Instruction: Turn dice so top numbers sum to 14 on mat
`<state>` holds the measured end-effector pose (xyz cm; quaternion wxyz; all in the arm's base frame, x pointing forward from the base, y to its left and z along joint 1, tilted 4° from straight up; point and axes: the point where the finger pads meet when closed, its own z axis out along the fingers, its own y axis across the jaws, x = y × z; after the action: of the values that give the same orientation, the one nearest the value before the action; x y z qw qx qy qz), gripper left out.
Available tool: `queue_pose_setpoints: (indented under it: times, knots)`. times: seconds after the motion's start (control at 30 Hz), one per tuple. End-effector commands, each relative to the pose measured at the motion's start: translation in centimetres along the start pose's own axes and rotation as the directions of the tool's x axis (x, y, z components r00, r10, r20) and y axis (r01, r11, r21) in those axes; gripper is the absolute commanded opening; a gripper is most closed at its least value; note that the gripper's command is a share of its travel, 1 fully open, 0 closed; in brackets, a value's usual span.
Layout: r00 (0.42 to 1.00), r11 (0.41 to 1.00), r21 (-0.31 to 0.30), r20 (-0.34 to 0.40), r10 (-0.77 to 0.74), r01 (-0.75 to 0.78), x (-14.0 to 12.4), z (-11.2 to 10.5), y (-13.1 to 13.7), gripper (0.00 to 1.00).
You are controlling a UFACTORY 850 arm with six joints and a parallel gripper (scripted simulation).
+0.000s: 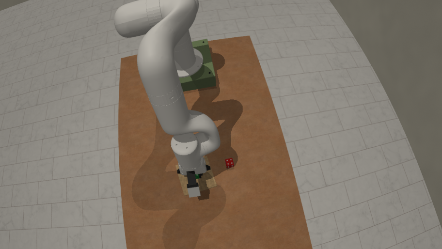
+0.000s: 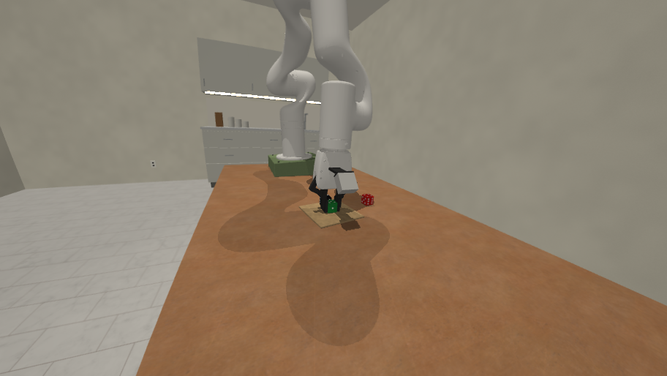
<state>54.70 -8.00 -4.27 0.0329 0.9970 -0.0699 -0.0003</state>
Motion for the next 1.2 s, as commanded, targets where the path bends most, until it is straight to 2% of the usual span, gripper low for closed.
queue_pose_setpoints:
  times: [0.0, 0.1, 0.13, 0.2, 0.23, 0.3, 0.33, 0.4, 0.43, 0.87, 1.17]
  knots:
    - [1.0, 1.0, 0.0, -0.002, 0.0, 0.0, 0.1, -0.1, 0.0, 0.31]
    - [1.0, 1.0, 0.0, -0.002, 0.0, 0.0, 0.1, -0.1, 0.0, 0.31]
    - [1.0, 1.0, 0.0, -0.002, 0.0, 0.0, 0.1, -0.1, 0.0, 0.35]
    - [1.0, 1.0, 0.0, -0.002, 0.0, 0.0, 0.1, -0.1, 0.0, 0.35]
    - [1.0, 1.0, 0.0, -0.002, 0.0, 0.0, 0.1, -0.1, 0.0, 0.39]
    - [1.0, 1.0, 0.0, -0.002, 0.0, 0.0, 0.1, -0.1, 0.0, 0.39]
    - [1.0, 1.0, 0.0, -0.002, 0.0, 0.0, 0.1, -0.1, 0.0, 0.43]
    - [1.0, 1.0, 0.0, -0.002, 0.0, 0.0, 0.1, -0.1, 0.0, 0.43]
    - [1.0, 1.0, 0.0, -0.002, 0.0, 0.0, 0.1, -0.1, 0.0, 0.47]
    - [1.0, 1.0, 0.0, -0.002, 0.0, 0.0, 0.1, -0.1, 0.0, 0.47]
    - [1.0, 1.0, 0.0, -0.002, 0.0, 0.0, 0.1, -1.9, 0.0, 0.47]
